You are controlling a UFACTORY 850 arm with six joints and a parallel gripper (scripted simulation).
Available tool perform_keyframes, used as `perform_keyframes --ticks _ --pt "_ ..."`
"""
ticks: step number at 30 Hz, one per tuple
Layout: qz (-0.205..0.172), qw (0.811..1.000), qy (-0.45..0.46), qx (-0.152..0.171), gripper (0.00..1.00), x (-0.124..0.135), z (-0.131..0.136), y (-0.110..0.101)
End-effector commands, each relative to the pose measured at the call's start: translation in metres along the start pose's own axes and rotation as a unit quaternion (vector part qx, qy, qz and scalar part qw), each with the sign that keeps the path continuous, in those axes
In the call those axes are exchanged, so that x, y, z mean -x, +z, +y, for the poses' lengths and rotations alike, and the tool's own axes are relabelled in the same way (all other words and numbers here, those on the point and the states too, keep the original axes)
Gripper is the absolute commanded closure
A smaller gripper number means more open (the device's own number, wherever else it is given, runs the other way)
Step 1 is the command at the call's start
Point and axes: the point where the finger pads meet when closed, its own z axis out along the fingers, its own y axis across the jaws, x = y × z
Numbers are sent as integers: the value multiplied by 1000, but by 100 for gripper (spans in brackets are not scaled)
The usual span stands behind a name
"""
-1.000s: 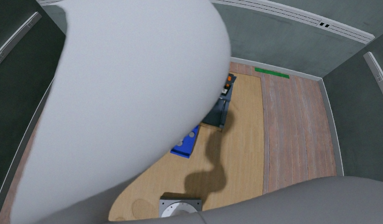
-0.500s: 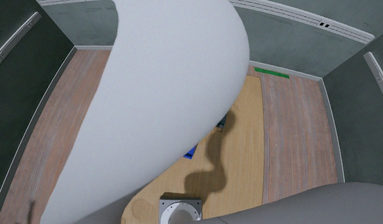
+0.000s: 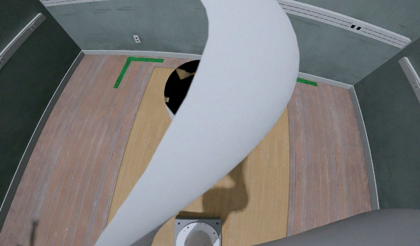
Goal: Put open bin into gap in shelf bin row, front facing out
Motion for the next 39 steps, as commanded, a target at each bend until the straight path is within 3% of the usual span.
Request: perform_keyframes --ticks 1,5,17,22,34,39 --pt "1 1000 0 0 100 -1 3 0" --pt "1 1000 0 0 100 -1 15 0" --pt "1 1000 0 0 100 -1 15 0" --pt "1 1000 0 0 100 -2 29 0" --pt "1 1000 0 0 100 -2 29 0" --pt "1 1000 0 0 100 -3 44 1"
